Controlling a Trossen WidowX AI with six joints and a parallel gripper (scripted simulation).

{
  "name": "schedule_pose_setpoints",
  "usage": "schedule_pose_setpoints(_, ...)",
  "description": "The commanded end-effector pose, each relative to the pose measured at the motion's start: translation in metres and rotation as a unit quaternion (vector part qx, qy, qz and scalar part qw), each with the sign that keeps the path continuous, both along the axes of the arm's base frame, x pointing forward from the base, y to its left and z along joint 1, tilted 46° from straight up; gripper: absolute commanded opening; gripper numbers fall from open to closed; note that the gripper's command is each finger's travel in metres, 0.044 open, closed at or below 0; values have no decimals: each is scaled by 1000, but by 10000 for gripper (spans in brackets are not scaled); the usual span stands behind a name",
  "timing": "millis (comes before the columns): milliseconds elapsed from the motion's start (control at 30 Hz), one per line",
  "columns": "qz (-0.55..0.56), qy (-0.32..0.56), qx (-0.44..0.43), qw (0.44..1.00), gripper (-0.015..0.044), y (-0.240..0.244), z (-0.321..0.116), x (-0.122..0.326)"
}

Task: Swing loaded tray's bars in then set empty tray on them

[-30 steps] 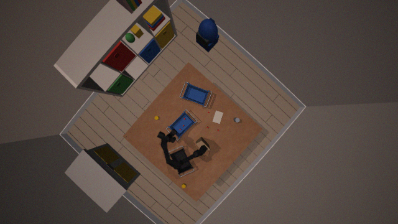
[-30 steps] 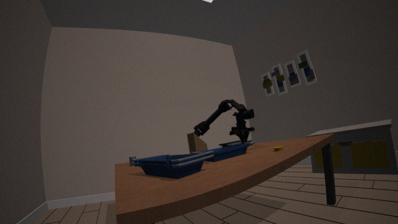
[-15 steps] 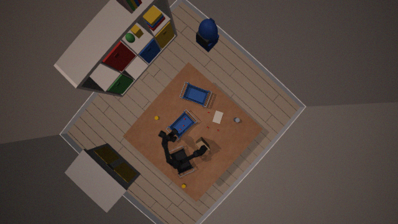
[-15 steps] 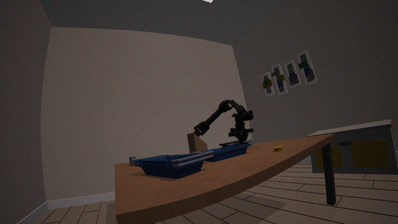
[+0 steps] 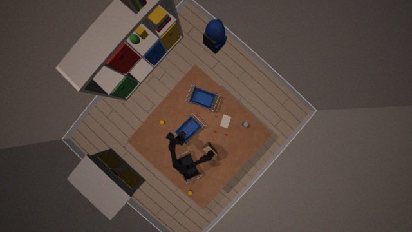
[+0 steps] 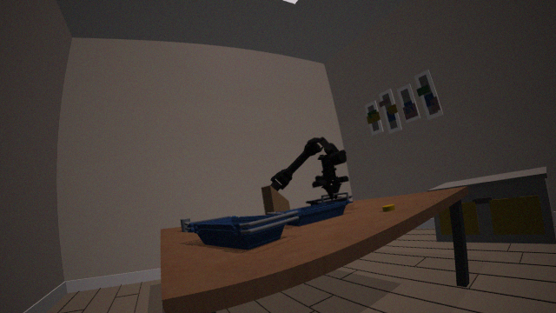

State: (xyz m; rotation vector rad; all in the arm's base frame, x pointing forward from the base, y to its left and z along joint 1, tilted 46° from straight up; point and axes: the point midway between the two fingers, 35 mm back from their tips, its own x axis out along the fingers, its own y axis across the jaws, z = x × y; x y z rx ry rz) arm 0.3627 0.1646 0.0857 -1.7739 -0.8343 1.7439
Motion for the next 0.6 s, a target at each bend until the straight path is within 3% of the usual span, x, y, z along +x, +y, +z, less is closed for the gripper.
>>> schedule_pose_setpoints(0, -1, 8, -4, 1000, 90, -7, -19, 0)
schedule_pose_setpoints(200, -1, 8, -4, 1000, 90, -6, -40, 0)
schedule_pose_setpoints(567, -4, 8, -4, 1000, 90, -36, -5, 1)
